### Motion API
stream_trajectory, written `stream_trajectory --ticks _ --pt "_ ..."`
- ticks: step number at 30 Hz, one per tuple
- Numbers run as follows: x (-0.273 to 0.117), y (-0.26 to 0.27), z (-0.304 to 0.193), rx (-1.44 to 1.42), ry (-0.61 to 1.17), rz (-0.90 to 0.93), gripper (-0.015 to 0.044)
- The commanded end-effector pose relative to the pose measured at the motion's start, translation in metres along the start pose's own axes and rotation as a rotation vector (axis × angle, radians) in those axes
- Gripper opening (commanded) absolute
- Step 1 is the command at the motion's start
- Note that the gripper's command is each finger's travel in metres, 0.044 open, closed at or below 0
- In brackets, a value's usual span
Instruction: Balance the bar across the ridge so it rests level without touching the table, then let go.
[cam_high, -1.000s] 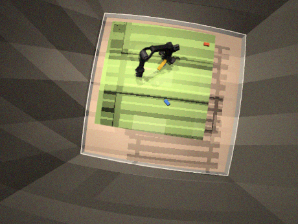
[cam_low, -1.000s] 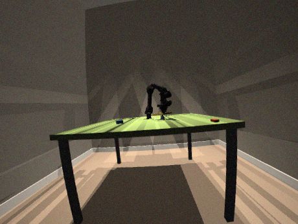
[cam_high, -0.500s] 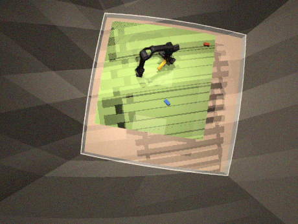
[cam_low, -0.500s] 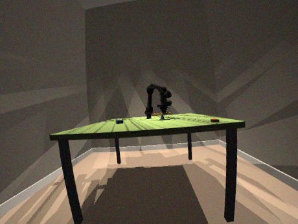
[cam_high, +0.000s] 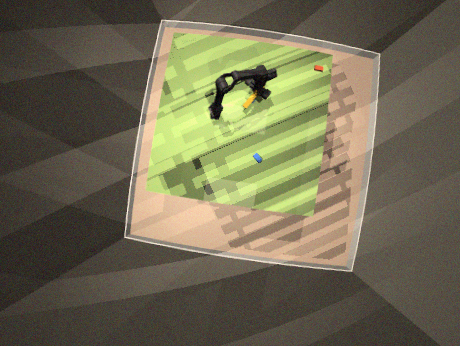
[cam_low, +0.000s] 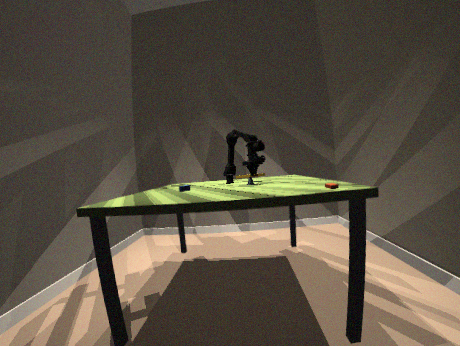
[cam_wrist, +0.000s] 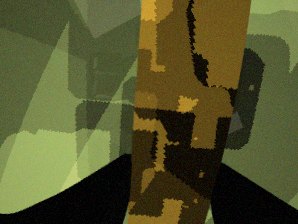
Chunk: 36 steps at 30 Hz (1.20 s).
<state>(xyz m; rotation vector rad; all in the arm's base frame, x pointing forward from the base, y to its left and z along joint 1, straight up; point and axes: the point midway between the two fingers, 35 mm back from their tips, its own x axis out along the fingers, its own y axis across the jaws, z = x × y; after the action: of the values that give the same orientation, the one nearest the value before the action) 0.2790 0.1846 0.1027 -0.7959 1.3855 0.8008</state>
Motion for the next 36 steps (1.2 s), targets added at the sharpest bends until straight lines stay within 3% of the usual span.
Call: stream_trajectory --ticks 1,36 --pt "0.0012 -0.0002 0.0000 0.005 0.000 -0.001 0.0000" --pt "0.0041 -0.0001 0.0002 0.005 0.000 -0.001 0.0000"
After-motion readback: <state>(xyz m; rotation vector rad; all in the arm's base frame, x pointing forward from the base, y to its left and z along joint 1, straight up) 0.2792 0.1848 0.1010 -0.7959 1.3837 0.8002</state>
